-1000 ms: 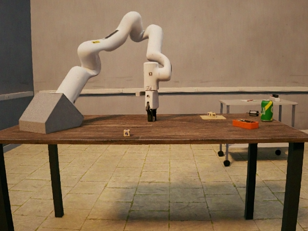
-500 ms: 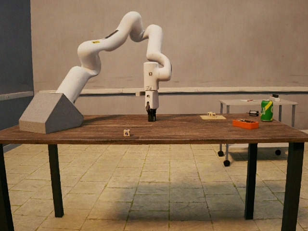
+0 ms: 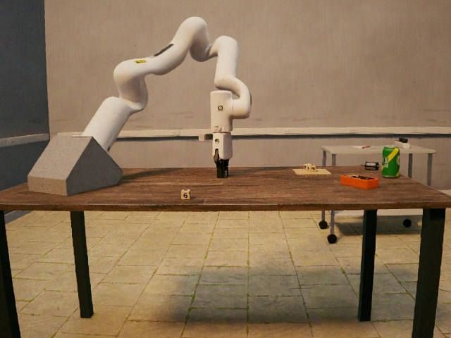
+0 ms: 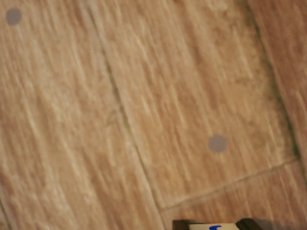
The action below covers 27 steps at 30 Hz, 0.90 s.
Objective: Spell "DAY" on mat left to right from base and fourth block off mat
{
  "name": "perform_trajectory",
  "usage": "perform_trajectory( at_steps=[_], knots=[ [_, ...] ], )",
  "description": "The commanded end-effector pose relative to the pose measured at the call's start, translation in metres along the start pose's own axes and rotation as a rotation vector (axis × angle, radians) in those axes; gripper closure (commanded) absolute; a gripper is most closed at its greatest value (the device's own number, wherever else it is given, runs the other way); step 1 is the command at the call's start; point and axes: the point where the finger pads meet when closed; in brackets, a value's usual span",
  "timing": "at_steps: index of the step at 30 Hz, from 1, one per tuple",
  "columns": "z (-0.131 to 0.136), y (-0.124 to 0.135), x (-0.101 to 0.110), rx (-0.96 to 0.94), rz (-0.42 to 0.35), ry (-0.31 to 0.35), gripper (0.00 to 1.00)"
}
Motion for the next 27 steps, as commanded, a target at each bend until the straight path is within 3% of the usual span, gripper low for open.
perform_trajectory(
  at_steps=[1,14,27],
  knots=[
    [0.000,0.001,0.000,0.000,-0.001,0.000,0.77],
    [0.000,0.001,0.007,0.000,-0.001,0.000,0.77],
    [0.000,0.000,0.090,0.000,-0.001,0.000,0.77]
  ],
)
Point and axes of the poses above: the point where the finger pads meet when closed, its own x axis back along the fingers, its own z axis across the jaws, y = z × x, and after that the axes turned 13 degrees about x, right-handed
